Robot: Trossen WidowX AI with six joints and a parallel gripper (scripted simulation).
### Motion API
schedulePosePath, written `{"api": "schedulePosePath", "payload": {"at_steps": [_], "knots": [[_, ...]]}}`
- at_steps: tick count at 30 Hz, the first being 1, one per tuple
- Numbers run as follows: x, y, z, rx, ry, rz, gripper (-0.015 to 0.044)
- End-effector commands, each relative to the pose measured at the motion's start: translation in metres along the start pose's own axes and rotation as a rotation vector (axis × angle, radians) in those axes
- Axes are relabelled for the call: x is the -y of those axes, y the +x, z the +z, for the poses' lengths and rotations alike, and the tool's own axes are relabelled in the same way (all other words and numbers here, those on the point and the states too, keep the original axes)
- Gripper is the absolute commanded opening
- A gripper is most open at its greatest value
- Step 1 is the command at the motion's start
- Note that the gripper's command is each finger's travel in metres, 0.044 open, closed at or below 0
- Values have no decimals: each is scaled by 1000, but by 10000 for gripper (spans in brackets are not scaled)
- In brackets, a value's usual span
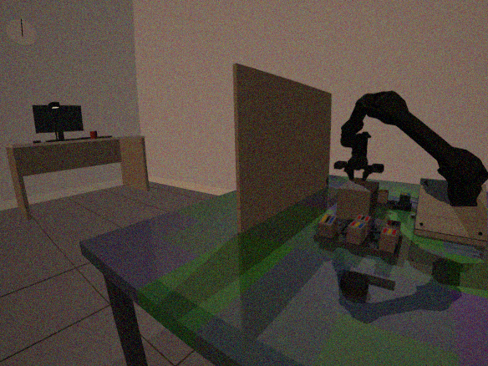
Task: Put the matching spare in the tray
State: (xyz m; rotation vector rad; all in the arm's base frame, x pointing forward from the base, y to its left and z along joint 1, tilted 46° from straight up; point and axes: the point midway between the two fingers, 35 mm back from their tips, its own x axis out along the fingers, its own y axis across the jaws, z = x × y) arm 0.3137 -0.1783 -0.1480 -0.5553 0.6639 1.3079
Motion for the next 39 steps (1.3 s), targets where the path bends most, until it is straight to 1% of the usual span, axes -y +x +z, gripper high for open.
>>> {"api": "schedulePosePath", "payload": {"at_steps": [1,29,39], "knots": [[-1,4,1,5,8,-2,0],[-5,27,3,9,7,-1,0],[-4,24,3,4,-1,1,263]]}}
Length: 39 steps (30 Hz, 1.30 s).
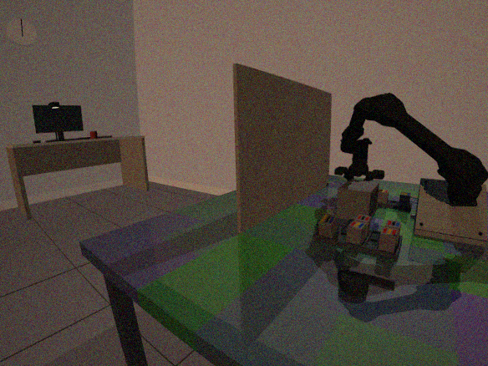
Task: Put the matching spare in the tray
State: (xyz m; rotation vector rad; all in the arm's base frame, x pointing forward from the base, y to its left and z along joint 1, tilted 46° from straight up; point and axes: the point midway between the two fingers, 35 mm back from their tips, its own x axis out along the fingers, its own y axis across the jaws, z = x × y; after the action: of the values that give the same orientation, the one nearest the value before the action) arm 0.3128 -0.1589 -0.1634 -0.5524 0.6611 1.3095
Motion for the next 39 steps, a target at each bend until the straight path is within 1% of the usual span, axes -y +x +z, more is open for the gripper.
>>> {"api": "schedulePosePath", "payload": {"at_steps": [1,7,9,13,15,20,21,39], "knots": [[0,0,0,0,-1,0,289],[0,0,0,0,-1,0,440],[2,-12,-1,-1,0,-1,440],[2,-81,-3,-2,7,-1,440],[-1,-105,-1,0,8,-1,440],[-1,-108,-1,0,9,-1,440],[0,-106,-5,-5,18,-22,440],[0,-106,-5,-5,18,-22,440]]}}
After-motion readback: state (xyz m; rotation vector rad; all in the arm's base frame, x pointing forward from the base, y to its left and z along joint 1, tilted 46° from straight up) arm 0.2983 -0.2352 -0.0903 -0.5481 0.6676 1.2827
